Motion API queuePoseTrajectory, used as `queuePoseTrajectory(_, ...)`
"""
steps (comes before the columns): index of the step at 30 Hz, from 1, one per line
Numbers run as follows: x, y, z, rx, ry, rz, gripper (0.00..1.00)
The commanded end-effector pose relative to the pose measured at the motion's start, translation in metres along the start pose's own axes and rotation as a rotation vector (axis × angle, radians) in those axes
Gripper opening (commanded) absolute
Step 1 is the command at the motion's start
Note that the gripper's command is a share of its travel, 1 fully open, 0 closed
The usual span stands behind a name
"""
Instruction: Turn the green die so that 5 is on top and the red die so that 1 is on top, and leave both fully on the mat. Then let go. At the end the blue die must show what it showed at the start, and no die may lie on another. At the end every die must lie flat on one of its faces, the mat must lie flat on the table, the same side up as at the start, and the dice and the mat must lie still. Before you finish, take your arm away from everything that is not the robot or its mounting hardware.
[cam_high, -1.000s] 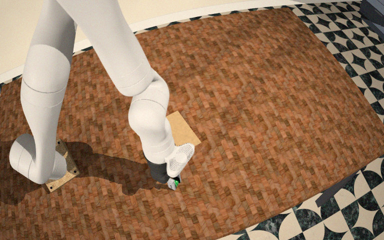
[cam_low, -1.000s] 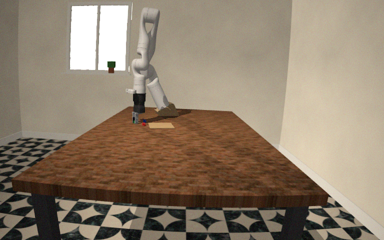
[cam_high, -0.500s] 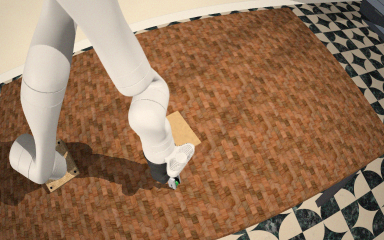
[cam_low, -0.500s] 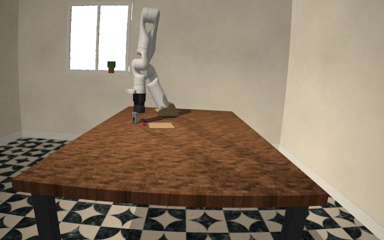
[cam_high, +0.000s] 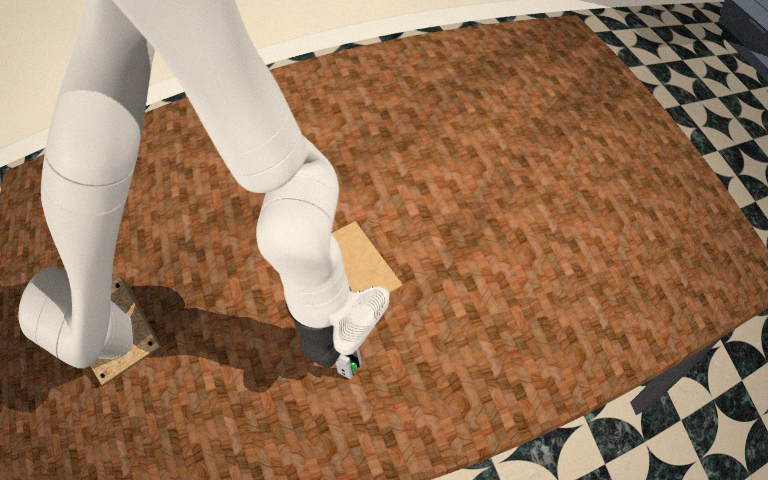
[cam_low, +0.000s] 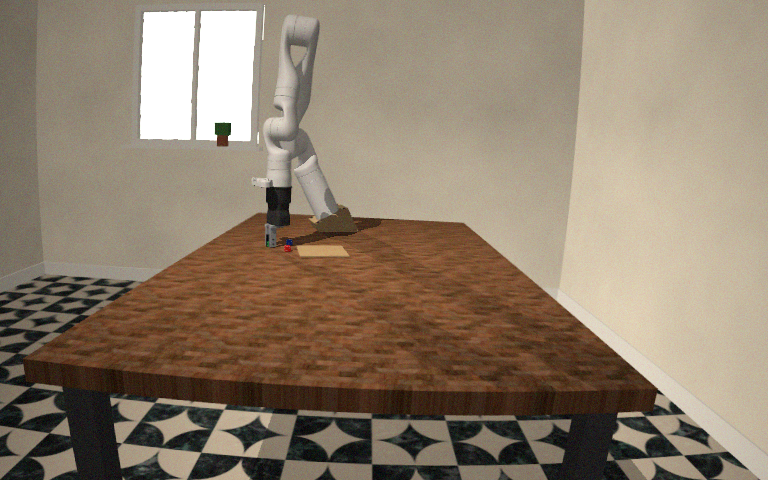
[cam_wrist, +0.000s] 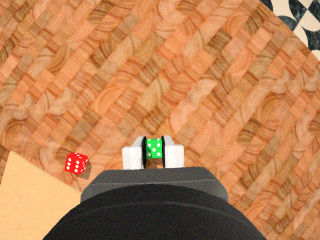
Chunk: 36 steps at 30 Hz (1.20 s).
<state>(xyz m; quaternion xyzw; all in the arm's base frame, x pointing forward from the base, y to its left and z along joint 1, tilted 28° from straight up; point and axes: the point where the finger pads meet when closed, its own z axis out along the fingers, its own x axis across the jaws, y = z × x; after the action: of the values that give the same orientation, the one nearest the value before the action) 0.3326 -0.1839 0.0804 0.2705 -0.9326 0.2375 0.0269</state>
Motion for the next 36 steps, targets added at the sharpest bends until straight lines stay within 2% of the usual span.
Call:
queuePoseTrajectory(1,0.000,0.000,0.000,0.000,-0.001,0.000,0.34)
queuePoseTrajectory(15,0.000,0.000,-0.010,0.000,-0.001,0.000,0.34)
queuePoseTrajectory(27,0.000,0.000,-0.051,0.000,-0.001,0.000,0.34)
queuePoseTrajectory(29,0.000,0.000,-0.051,0.000,-0.001,0.000,0.34)
queuePoseTrajectory(36,0.000,0.000,-0.079,0.000,-0.001,0.000,0.34)
